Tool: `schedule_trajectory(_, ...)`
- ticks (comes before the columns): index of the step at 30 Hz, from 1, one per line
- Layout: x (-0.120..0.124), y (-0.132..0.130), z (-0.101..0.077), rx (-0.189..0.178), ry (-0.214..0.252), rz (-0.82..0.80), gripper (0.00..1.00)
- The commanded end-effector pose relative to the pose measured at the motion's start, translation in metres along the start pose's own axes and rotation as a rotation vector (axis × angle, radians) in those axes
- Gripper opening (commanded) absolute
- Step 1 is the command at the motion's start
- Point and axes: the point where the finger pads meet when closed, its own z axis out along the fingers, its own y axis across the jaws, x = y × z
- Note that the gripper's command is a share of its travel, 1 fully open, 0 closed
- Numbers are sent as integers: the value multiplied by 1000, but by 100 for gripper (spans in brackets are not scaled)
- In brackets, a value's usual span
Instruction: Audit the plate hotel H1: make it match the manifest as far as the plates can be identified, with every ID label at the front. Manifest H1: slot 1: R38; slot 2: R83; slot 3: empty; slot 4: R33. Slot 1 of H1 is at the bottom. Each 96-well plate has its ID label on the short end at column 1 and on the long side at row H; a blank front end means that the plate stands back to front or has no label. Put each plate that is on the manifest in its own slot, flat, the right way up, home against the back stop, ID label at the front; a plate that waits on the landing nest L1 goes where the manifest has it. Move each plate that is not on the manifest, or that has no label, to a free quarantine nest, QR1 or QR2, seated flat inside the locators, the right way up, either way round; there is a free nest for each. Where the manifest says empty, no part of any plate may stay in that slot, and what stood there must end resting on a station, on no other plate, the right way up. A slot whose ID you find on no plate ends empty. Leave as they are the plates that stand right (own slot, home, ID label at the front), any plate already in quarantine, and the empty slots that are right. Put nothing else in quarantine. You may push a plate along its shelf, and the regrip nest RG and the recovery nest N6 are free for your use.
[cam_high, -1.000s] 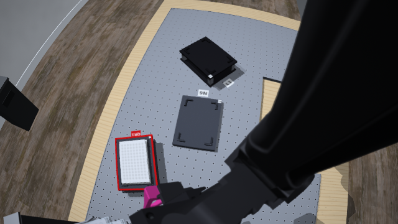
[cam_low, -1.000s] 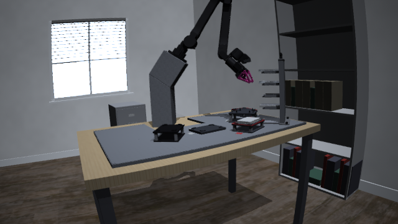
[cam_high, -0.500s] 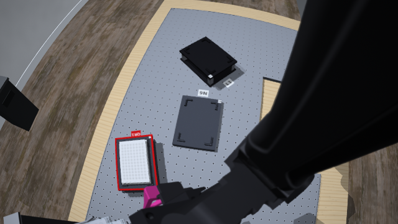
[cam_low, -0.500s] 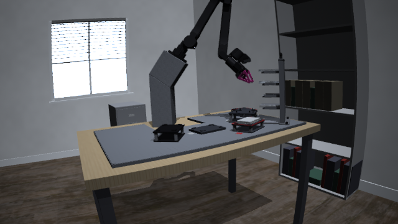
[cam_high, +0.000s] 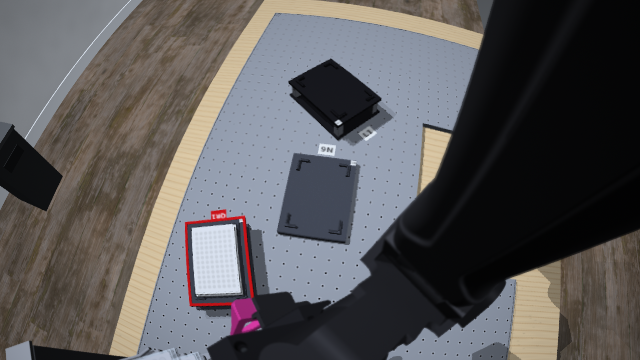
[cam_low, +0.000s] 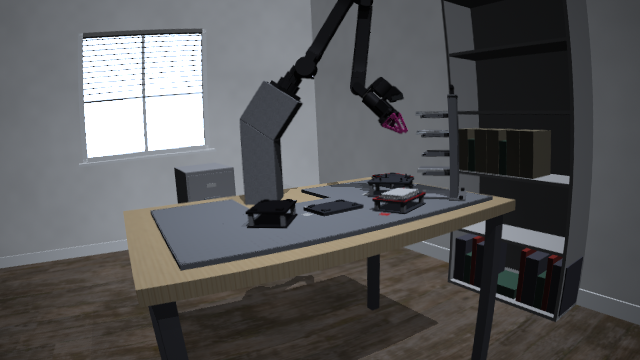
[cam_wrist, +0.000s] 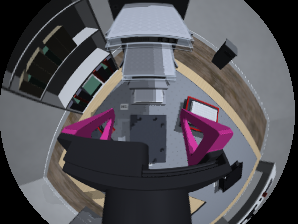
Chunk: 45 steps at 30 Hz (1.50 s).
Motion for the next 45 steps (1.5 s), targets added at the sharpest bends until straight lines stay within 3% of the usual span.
schedule_trajectory(1, -6, -1, -1, 2, -16, 0, 100)
schedule_trajectory(38, -9, -6, -4, 12, -26, -7, 100)
schedule_trajectory(45, 12, 1, -13, -4, -5, -6, 100)
